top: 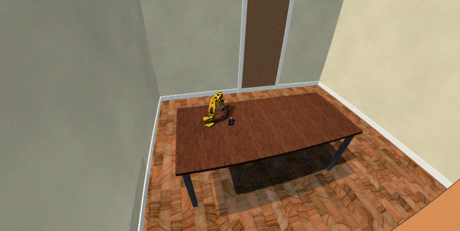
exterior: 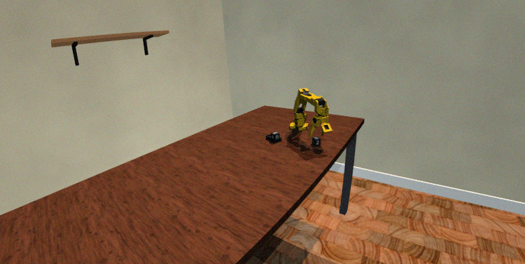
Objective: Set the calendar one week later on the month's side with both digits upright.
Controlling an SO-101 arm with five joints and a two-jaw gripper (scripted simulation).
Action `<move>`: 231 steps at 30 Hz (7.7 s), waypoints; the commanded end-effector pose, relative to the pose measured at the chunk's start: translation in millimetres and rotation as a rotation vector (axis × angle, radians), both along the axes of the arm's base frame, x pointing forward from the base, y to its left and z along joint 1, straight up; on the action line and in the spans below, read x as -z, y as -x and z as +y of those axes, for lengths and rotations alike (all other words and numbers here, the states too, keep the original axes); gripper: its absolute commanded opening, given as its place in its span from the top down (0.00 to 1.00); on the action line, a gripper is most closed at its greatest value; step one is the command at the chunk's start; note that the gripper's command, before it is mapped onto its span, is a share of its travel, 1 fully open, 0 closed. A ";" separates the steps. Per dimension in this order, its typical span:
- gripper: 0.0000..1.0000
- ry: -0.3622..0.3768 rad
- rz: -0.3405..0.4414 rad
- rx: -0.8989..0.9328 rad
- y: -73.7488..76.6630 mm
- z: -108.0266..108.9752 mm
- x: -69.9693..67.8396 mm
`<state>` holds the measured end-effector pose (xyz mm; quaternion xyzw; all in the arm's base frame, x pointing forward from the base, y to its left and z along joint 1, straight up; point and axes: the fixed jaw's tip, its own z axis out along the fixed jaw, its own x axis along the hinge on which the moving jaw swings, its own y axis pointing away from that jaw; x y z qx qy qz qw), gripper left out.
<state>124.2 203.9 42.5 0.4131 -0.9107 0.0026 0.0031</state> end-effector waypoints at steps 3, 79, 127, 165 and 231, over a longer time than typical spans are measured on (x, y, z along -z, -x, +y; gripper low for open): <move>0.65 -0.037 -0.023 -0.019 -0.6 5.7 3.3; 0.83 -0.036 -0.024 -0.019 -8.2 -1.5 17.6; 1.00 -0.057 -0.037 -0.020 -3.1 1.8 -32.7; 1.00 -0.031 -0.043 0.758 -94.1 -146.0 -30.4; 1.00 -0.002 -0.074 2.019 8.8 -366.2 -22.5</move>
